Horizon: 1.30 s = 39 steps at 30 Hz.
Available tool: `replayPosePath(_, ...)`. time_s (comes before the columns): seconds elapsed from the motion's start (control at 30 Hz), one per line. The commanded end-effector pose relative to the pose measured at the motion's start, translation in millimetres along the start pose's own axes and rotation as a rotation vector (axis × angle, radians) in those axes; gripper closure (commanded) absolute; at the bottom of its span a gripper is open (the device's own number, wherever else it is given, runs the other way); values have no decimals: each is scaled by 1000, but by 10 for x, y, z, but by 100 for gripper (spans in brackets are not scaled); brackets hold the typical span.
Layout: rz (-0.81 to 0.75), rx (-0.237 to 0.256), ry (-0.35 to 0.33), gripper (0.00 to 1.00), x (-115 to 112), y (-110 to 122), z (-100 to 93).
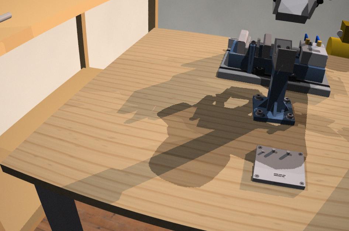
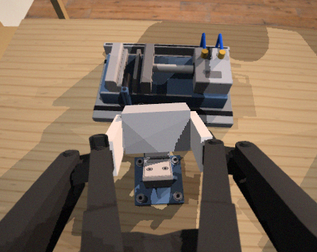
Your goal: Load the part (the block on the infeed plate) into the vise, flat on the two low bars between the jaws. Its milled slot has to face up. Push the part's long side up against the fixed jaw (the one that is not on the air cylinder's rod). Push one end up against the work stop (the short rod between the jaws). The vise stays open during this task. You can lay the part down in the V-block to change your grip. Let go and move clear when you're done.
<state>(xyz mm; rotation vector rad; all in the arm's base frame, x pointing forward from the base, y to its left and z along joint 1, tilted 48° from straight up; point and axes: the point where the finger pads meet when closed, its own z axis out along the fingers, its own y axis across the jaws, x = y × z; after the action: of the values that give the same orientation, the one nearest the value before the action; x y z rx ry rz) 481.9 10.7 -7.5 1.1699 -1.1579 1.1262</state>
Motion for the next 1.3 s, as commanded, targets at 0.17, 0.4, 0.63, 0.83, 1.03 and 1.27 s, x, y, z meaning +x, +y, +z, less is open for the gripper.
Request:
replayPosePath(0.17, -1, 4, 4, 100, 21, -17, -9)
replayPosePath(0.4, -1, 4, 4, 100, 13, -17, 0)
replayPosePath(0.63, -1, 4, 4, 100, -8, -17, 21)
replayPosePath(0.83, -1, 4, 4, 100, -35, -17, 48)
replayPosePath(1.03, -1, 4, 4, 100, -58, -17, 71)
replayPosePath(1.27, -1, 4, 4, 100, -107, -17, 120)
